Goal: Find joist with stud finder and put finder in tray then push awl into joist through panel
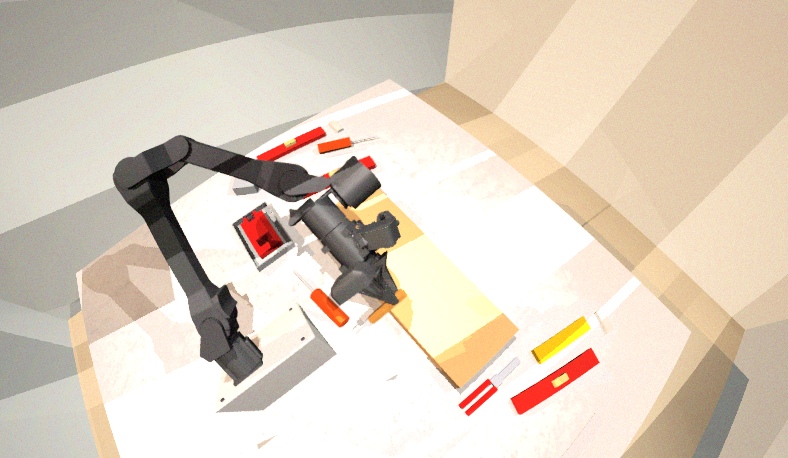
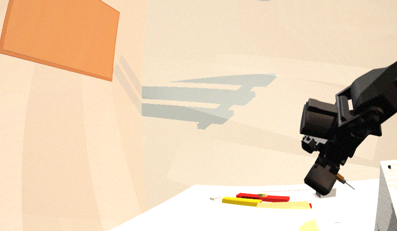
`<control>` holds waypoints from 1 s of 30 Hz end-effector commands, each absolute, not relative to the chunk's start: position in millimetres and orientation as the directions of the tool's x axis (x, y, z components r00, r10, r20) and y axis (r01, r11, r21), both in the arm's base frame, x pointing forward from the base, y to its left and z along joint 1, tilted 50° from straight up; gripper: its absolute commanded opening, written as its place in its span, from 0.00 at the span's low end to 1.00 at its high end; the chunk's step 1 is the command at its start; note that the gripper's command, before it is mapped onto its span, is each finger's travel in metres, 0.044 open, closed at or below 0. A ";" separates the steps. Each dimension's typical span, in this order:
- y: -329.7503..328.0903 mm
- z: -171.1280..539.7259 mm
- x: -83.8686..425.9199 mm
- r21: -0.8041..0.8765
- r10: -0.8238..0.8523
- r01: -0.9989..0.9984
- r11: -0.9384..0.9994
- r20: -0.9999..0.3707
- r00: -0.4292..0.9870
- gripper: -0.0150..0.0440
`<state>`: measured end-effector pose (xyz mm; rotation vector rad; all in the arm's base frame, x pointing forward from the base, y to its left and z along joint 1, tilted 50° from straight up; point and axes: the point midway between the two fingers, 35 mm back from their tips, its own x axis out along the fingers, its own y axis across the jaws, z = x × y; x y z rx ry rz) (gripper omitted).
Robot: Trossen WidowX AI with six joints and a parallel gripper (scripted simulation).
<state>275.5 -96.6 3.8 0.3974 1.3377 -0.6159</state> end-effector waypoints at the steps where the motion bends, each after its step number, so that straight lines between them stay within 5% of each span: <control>1: -88.7 19.4 292.7 -0.073 -0.262 0.674 0.735 -0.948 0.183 0.25; 13: -52.0 65.4 331.2 0.093 -0.390 0.792 0.604 -0.832 0.394 0.25; 30: 15.1 140.6 357.3 0.538 -0.435 0.744 0.396 -0.603 0.668 0.25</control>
